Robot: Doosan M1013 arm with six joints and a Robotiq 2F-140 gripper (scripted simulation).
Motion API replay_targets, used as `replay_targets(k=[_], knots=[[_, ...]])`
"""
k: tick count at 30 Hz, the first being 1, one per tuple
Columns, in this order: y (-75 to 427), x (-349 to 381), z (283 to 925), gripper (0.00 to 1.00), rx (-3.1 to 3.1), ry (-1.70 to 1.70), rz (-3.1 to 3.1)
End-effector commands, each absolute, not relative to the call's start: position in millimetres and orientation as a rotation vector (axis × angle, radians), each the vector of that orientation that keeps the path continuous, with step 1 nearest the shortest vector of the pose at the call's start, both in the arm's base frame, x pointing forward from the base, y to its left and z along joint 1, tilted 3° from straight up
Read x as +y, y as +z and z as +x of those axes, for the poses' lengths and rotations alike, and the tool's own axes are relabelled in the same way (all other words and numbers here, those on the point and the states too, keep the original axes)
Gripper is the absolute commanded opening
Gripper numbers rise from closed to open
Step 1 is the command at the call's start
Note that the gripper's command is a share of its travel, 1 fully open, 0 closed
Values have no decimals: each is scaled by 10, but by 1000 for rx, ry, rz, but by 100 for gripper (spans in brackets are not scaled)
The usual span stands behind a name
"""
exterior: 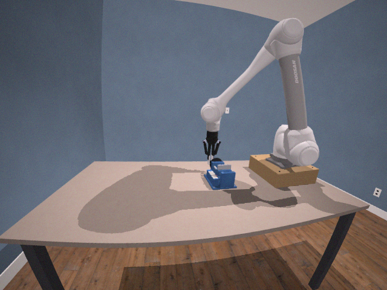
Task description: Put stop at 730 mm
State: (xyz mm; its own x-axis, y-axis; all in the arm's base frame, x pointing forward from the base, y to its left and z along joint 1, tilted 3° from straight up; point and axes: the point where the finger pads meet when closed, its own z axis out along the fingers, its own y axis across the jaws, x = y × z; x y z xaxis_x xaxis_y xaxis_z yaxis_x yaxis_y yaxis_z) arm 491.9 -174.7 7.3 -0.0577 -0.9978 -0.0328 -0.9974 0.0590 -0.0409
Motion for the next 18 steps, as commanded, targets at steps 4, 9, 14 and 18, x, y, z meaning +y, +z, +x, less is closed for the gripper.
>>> replay_targets(k=[4, 9, 14, 18], knots=[[-86, -1741, 4911, 4, 2247, -10, -2120], [-224, -1731, 4828, 4, 2247, -10, -2120], [-294, -1723, 4723, 4, 2247, -10, -2120], [-316, -1717, 4634, 4, 2247, -10, -2120]])
